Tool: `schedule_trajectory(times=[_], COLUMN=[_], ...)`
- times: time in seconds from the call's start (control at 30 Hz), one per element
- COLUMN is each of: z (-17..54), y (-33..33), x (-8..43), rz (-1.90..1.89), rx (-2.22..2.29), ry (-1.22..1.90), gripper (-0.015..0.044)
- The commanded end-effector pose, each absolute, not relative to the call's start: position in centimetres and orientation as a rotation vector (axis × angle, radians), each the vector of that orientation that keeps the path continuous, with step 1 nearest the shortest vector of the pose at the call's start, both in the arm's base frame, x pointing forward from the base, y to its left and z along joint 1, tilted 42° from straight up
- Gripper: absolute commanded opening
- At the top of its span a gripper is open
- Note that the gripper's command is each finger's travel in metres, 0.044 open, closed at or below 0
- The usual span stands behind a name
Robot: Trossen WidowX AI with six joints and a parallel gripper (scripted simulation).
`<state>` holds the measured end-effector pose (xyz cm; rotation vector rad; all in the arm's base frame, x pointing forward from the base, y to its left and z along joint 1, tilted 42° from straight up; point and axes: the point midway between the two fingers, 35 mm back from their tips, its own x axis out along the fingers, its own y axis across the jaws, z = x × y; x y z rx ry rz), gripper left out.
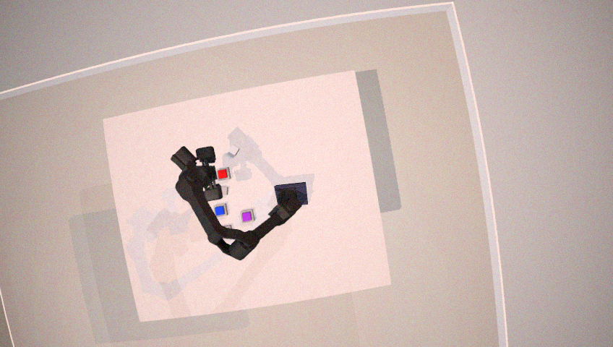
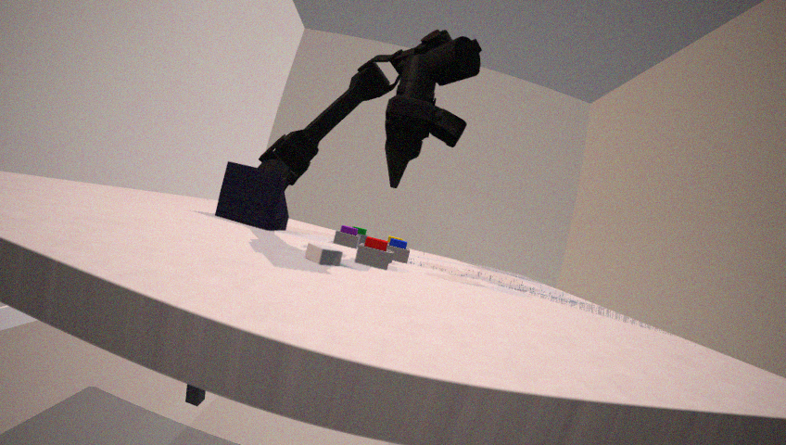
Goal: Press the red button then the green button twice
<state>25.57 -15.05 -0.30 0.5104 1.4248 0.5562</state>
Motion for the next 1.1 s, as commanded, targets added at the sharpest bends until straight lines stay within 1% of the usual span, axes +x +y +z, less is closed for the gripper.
schedule_trajectory(times=[0.0,0.1,0.33,0.37,1.07], z=[-3.0,-4.7,-4.7,-4.7,-6.1], y=[-12.5,-10.9,-10.9,-10.9,-9.7], x=[25.5,25.5,25.5,25.5,25.6], rz=[0.572,0.574,0.574,0.574,0.574], rx=[0.529,0.53,0.53,0.53,0.53], ry=[1.437,1.436,1.436,1.436,1.435], gripper=[0.0295,0.0216,0.0032,0.002,0.002])
